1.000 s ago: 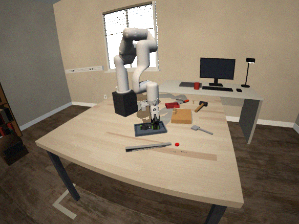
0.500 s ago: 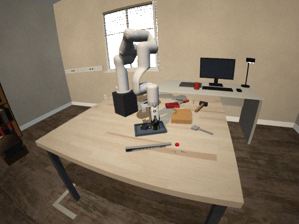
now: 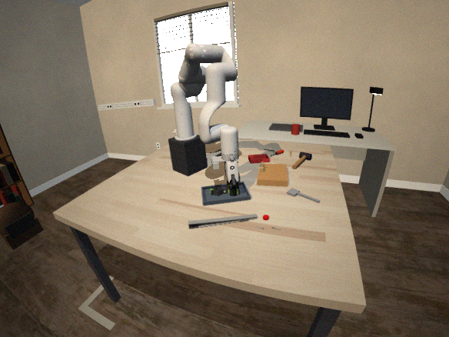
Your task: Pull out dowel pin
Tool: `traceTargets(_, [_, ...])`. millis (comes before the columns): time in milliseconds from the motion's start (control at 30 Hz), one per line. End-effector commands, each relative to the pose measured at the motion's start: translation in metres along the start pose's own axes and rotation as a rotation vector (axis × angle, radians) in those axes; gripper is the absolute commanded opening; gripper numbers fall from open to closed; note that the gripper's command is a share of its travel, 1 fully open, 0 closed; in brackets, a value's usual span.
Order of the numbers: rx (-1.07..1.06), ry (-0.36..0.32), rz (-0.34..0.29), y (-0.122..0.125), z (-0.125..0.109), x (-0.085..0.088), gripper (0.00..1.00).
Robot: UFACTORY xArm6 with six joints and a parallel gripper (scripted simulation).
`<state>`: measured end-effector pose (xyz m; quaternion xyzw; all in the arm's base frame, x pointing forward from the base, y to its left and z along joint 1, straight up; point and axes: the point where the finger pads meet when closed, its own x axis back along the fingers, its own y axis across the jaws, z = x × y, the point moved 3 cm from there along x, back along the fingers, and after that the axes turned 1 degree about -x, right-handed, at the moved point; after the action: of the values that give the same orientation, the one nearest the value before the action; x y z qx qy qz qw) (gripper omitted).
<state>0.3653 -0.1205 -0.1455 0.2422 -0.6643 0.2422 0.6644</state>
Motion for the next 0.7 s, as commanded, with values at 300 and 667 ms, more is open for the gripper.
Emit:
traceTargets(300, [0.0, -0.002, 0.003, -0.0012, -0.0007, 0.0009, 0.65])
traceTargets(667, [0.0, -0.002, 0.003, -0.0012, -0.0007, 0.0022, 0.51])
